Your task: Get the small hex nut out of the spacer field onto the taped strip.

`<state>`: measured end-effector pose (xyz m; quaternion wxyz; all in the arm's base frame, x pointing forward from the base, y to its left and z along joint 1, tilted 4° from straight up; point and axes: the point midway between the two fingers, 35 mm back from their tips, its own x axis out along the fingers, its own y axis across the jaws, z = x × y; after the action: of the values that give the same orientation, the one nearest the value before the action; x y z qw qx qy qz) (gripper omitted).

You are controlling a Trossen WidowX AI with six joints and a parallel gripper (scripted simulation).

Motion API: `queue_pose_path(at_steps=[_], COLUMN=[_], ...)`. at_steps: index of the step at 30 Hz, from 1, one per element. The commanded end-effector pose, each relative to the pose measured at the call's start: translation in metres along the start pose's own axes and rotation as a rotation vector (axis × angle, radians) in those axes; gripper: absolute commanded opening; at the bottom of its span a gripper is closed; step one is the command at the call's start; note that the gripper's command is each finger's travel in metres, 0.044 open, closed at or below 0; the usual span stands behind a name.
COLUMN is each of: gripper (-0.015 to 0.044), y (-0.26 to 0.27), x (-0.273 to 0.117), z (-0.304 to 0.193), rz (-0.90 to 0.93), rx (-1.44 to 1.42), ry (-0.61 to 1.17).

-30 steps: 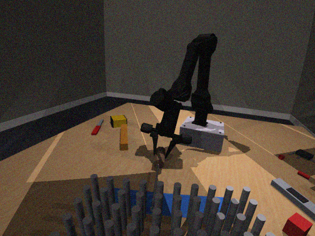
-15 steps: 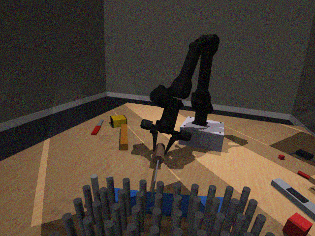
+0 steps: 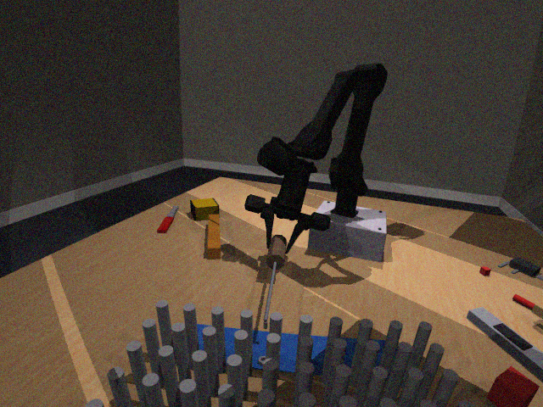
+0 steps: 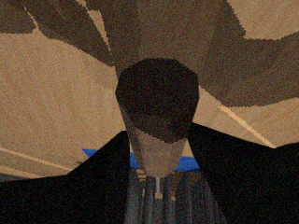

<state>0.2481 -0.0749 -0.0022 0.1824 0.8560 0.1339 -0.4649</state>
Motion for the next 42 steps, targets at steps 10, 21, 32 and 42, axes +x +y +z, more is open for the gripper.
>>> queue_pose_path(at_steps=[10, 21, 32, 42], gripper=[0.0, 0.0, 0.0, 0.0], y=[0.025, 0.027, 0.039, 0.041], x=[-0.054, -0.082, -0.083, -0.088], z=[-0.047, -0.061, -0.071, -0.092], rz=[0.016, 0.008, 0.029, 0.059], rx=[-0.011, -0.015, -0.311, -0.518], ry=[0.023, 0.014, -0.028, -0.034])
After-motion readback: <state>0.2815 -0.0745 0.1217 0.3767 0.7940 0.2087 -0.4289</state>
